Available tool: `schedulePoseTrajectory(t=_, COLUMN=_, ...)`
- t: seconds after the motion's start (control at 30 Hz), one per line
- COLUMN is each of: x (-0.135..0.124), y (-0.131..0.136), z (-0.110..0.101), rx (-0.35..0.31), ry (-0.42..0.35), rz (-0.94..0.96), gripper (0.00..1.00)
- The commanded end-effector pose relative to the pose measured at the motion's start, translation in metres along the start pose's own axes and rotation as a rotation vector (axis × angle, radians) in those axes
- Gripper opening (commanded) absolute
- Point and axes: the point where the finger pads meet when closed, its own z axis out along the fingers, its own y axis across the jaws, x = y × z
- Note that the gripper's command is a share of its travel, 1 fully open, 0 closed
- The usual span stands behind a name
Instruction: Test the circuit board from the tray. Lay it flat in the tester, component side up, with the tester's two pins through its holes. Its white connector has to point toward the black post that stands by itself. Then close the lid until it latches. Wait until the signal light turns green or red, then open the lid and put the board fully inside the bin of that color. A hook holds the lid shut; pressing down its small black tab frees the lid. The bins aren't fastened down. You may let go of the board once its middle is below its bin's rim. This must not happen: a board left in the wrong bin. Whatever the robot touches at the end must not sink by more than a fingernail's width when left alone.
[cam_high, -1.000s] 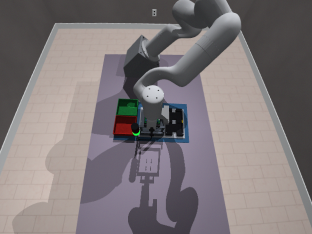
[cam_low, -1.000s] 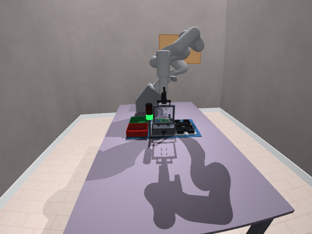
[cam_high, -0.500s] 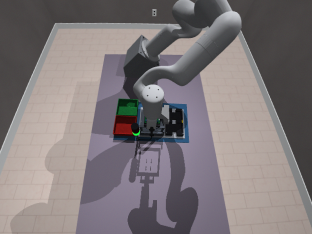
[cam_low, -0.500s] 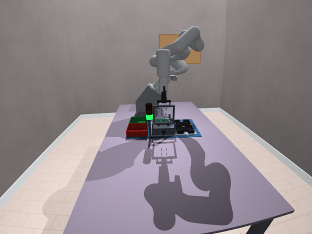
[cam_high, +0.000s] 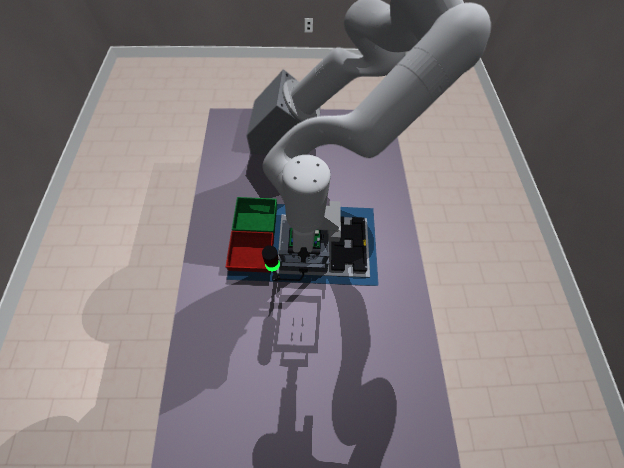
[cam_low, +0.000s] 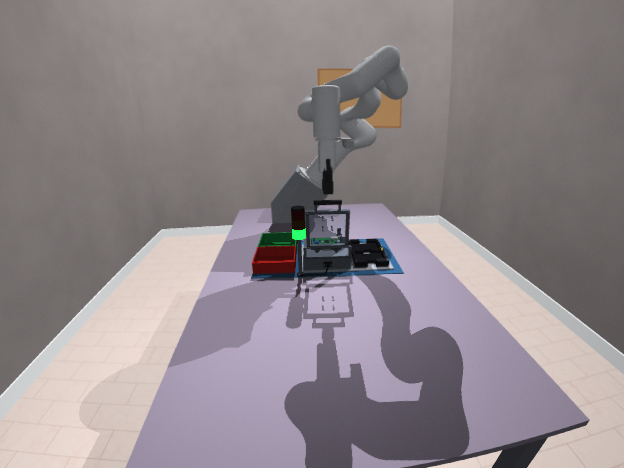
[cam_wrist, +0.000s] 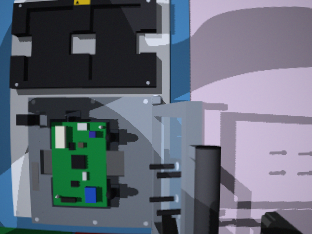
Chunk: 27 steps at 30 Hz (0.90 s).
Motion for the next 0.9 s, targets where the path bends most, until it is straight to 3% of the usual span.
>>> schedulePoseTrajectory(t=0.0, x=0.0, y=0.001, z=-0.008, rx=-0.002, ry=0.0, rz=-0.001, gripper=0.52)
schedulePoseTrajectory(t=0.13, x=0.0, y=0.001, z=-0.009, rx=-0.002, ry=0.0, rz=-0.001, gripper=0.52)
schedulePoseTrajectory(t=0.17, x=0.0, y=0.001, z=-0.009, rx=-0.002, ry=0.0, rz=-0.001, gripper=1.0)
schedulePoseTrajectory(t=0.87, x=0.0, y=-0.011, z=-0.009, rx=-0.002, ry=0.0, rz=-0.001, gripper=1.0)
